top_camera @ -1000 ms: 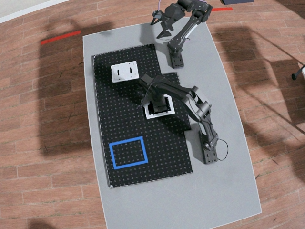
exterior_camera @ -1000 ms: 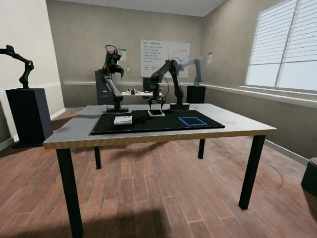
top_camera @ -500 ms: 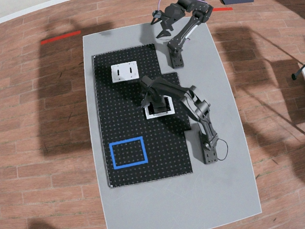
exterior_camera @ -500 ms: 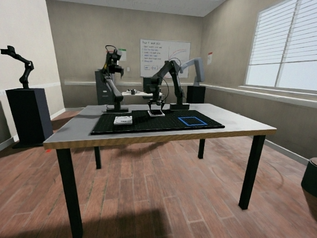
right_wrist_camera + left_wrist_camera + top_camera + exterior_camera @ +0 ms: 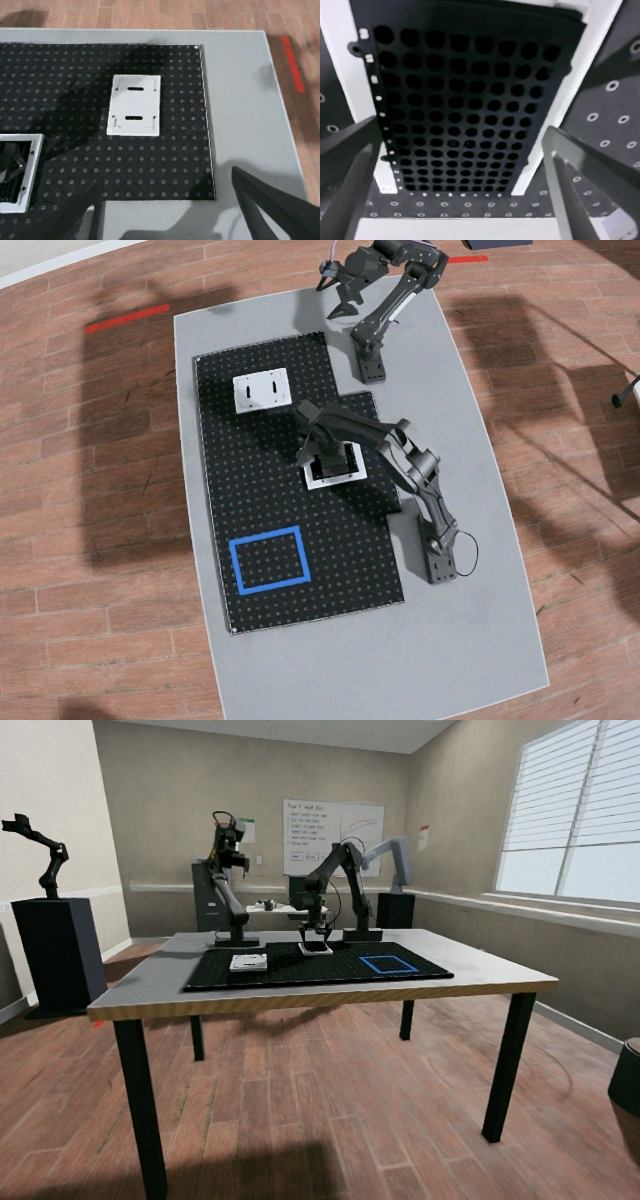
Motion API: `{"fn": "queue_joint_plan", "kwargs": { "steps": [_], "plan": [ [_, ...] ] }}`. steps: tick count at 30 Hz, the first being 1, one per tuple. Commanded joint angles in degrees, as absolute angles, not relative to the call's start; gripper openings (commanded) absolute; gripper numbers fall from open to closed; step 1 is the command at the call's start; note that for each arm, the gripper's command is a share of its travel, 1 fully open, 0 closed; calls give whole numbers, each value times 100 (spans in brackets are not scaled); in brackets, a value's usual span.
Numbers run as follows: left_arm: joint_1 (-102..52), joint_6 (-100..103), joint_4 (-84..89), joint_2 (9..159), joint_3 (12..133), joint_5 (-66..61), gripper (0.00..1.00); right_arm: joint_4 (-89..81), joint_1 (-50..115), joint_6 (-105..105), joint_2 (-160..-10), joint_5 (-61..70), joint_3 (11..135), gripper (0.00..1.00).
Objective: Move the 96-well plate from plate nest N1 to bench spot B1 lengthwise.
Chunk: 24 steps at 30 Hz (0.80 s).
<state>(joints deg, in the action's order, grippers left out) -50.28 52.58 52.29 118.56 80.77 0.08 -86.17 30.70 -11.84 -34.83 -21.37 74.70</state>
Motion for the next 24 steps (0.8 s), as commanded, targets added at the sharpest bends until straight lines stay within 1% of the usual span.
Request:
{"fn": "queue_joint_plan", "kwargs": {
  "steps": [1,4,12,13,14,24],
  "plan": [
    [-5084,5268,5127,11864,8095,1,91,-8648,2980,-1199,-3402,-2162,7659,100],
    [-5084,5268,5127,11858,8095,1,90,-8648,2971,-1199,-3402,-2162,7659,100],
    [-5084,5261,5128,11857,8096,1,79,-8648,2890,-1199,-3402,-2162,7659,100],
    [-5084,5261,5128,11857,8096,1,67,-8648,2881,-1199,-3402,-2162,7659,100],
    [-5084,5261,5128,11857,8096,1,78,-8648,2872,-1199,-3402,-2162,7659,100],
    [-5072,5254,5553,11638,8323,1,78,-8648,2791,-1199,-3402,-2162,7659,100]
  ]
}}
